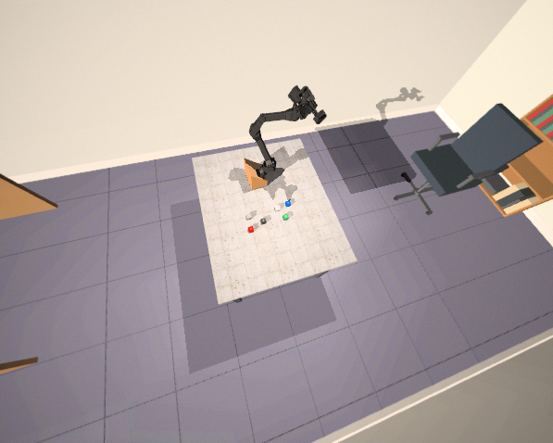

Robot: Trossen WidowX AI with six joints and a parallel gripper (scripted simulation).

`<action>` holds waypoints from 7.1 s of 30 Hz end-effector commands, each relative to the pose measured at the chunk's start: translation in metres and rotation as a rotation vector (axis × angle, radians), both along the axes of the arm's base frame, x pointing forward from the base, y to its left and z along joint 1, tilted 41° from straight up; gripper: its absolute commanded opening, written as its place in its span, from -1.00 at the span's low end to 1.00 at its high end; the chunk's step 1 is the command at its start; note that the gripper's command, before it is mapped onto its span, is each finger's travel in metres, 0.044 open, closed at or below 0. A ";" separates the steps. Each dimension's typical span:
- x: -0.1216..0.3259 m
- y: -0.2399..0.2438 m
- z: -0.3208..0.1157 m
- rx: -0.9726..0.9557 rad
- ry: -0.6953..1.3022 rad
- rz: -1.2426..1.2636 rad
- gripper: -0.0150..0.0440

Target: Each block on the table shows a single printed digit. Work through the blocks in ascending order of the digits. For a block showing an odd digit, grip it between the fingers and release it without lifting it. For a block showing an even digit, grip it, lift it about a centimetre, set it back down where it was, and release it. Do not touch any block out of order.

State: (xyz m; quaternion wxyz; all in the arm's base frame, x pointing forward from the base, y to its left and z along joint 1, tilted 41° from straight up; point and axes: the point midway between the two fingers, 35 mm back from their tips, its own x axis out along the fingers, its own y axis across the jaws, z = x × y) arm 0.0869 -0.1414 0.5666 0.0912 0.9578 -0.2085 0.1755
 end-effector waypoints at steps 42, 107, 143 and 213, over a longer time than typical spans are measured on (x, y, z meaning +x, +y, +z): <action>0.358 0.151 -0.272 -2.820 0.975 0.154 0.86; 0.192 0.066 -0.548 -2.182 0.021 1.698 0.86; 0.160 0.167 -0.473 -2.170 0.006 1.698 0.86; 0.259 0.119 -0.518 -2.173 0.030 1.696 0.86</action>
